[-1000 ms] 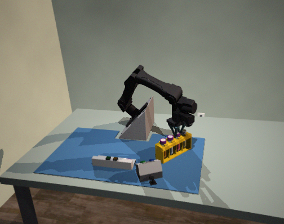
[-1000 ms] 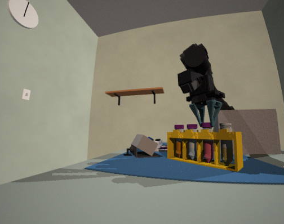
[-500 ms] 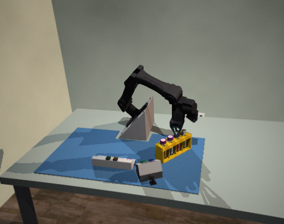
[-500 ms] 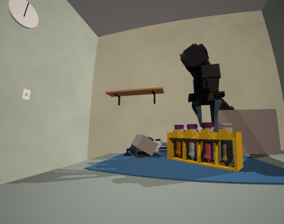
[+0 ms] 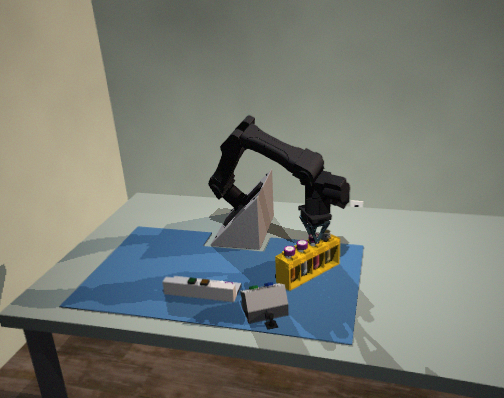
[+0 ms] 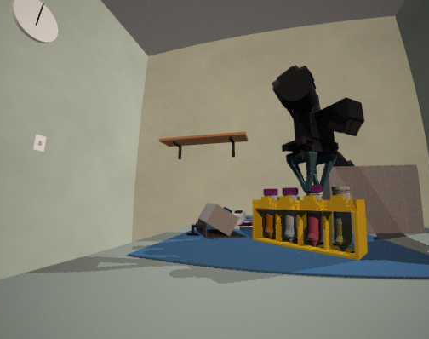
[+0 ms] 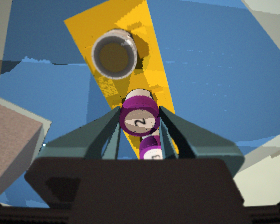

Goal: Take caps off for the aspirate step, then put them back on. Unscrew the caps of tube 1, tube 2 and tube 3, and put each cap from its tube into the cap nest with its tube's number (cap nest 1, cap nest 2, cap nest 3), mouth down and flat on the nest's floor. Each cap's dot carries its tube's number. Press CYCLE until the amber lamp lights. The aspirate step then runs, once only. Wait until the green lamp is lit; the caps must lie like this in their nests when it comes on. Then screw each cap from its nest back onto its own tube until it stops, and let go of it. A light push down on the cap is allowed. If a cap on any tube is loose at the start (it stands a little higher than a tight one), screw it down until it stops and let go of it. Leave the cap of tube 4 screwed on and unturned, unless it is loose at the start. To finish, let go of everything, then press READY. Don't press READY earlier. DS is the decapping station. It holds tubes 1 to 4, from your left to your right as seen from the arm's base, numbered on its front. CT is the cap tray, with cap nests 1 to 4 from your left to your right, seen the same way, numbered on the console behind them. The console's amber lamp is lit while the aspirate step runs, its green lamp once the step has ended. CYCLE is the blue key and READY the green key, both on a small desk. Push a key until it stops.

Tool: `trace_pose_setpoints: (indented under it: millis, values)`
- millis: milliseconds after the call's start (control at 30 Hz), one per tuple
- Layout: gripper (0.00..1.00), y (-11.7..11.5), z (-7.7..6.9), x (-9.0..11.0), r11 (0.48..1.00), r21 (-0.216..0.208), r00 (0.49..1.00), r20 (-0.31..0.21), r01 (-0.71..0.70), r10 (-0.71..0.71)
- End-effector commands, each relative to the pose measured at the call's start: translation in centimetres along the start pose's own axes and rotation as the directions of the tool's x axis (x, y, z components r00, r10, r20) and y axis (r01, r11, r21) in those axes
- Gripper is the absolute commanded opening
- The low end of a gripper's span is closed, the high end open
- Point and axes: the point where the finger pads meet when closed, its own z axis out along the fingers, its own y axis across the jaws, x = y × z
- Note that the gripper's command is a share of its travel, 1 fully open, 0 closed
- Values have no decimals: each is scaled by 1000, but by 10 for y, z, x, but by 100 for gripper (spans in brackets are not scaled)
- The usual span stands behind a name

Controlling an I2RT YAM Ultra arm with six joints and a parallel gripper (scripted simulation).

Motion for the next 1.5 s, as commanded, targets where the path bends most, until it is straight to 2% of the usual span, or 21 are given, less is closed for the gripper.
trace_pose_setpoints:
  millis: [0, 100, 167, 300, 533, 567, 967, 1067, 1133, 1167, 1200, 1300, 1400, 1433, 1467]
  values:
    - [0, -4, -7, -2, 967, 25, 967, -5, 255, -255]
    - [0, -4, -7, -2, 918, 24, 918, -9, 396, -396]
    - [0, -4, -7, -2, 918, 24, 918, -9, 396, -396]
    - [0, -4, -7, -2, 834, 22, 834, -13, 551, -551]
    - [0, -4, -7, -2, 834, 22, 834, -13, 551, -551]
    - [49, -4, -7, -2, 834, 22, 834, -13, 551, -551]
    - [49, -4, -7, -2, 834, 22, 834, -13, 551, -551]
    - [49, -4, -9, -2, 944, 24, 945, -7, 328, -328]
    - [49, -4, -10, -2, 983, 25, 983, -3, 181, -181]
    - [49, -4, -10, -2, 986, 25, 986, -3, 166, -166]
    - [49, -4, -10, -2, 996, 25, 996, -1, 84, -84]
    - [49, -4, -10, -2, 996, 25, 996, -1, 84, -84]
    - [49, -4, -12, -2, 987, 25, 987, 5, -159, 159]
    - [49, -4, -12, -2, 986, 25, 986, 6, -165, 165]
    - [49, -4, -12, -2, 969, 24, 969, 8, -247, 247]
